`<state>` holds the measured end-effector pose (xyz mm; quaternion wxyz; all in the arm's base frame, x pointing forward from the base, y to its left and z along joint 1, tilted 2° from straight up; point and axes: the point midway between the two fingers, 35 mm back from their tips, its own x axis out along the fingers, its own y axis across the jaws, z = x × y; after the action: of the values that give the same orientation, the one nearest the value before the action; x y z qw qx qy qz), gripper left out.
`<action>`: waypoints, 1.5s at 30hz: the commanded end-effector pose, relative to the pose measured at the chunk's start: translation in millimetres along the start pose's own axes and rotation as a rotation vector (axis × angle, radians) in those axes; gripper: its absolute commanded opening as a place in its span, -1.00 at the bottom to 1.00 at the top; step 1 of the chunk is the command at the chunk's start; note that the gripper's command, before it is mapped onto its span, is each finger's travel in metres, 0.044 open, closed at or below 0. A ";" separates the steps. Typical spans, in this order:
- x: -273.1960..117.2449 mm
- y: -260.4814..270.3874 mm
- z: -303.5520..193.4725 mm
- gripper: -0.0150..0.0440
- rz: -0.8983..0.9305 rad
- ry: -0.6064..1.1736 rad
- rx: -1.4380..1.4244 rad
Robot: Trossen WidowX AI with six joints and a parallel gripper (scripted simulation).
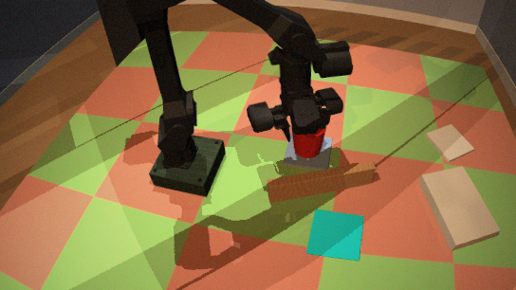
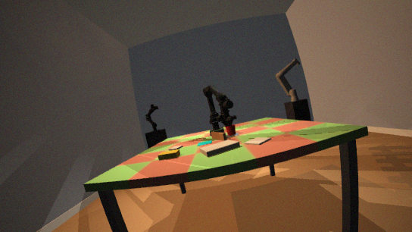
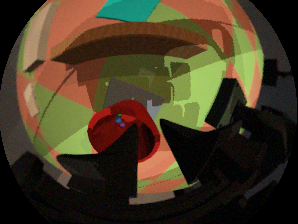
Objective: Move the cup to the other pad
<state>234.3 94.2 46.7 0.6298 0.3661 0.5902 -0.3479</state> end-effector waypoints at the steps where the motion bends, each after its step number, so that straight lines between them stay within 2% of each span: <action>1: 7.6 -3.1 -0.2 0.01 -0.016 0.000 -0.001; 13: 7.6 -3.1 -0.2 0.01 -0.016 0.000 -0.001; 17: 5.7 -2.2 -0.3 -0.35 -0.010 0.001 0.000; 23: 5.7 -2.2 -0.3 -0.48 -0.010 0.001 0.000; 31: 0.8 -1.3 -0.2 -0.49 -0.010 0.001 0.000; 45: -42.4 1.5 -0.2 -0.49 -0.013 0.001 -0.001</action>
<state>232.0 94.7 75.0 0.6249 0.3575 0.5967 -0.3545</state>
